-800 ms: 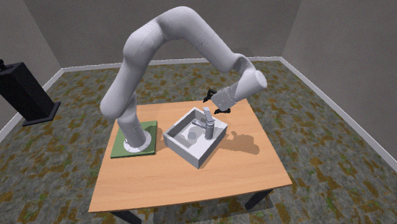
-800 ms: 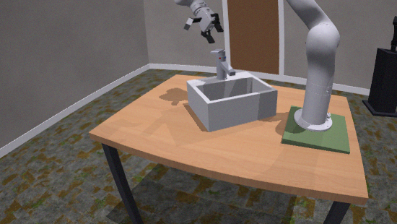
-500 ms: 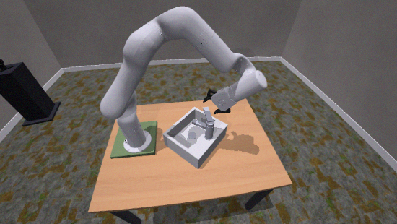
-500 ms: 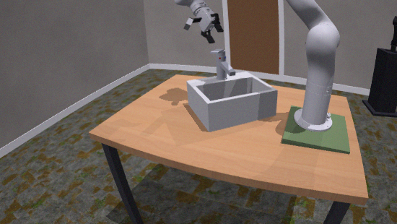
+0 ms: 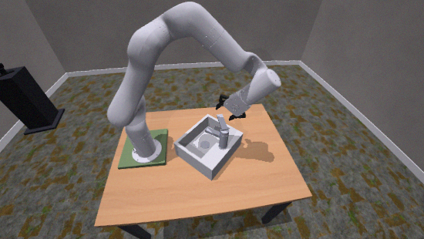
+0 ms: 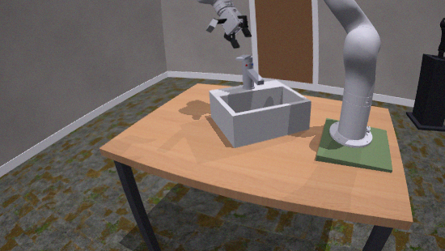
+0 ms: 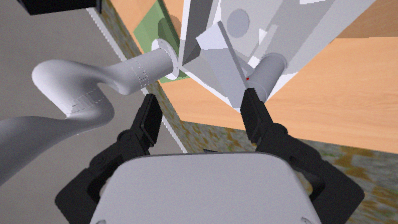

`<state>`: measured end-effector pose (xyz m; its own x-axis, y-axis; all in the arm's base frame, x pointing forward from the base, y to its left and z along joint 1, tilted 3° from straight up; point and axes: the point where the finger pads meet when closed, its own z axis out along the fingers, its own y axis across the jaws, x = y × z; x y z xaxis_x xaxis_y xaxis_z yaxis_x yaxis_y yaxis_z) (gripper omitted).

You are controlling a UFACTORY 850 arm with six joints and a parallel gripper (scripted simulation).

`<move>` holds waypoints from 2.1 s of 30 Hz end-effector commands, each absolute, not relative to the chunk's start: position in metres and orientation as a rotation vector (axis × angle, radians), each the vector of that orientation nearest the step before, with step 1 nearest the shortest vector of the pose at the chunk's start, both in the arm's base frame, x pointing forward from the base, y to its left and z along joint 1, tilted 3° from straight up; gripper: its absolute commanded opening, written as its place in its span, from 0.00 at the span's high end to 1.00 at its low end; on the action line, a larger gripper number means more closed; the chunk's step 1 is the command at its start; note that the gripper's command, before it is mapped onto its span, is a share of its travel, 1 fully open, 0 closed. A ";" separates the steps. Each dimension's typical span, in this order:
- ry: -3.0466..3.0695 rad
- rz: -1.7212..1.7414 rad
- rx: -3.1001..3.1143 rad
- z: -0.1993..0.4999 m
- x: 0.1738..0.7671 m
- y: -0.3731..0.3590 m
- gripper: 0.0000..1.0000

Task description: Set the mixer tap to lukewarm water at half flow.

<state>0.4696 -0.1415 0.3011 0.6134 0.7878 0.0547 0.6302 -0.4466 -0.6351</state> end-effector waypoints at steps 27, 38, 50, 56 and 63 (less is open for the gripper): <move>-2.095 0.006 -2.277 0.322 0.469 -0.103 1.00; -2.095 0.006 -2.277 0.322 0.469 -0.103 1.00; -2.095 0.006 -2.277 0.322 0.469 -0.103 1.00; -2.095 0.006 -2.277 0.322 0.469 -0.103 1.00; -2.095 0.006 -2.277 0.322 0.469 -0.103 1.00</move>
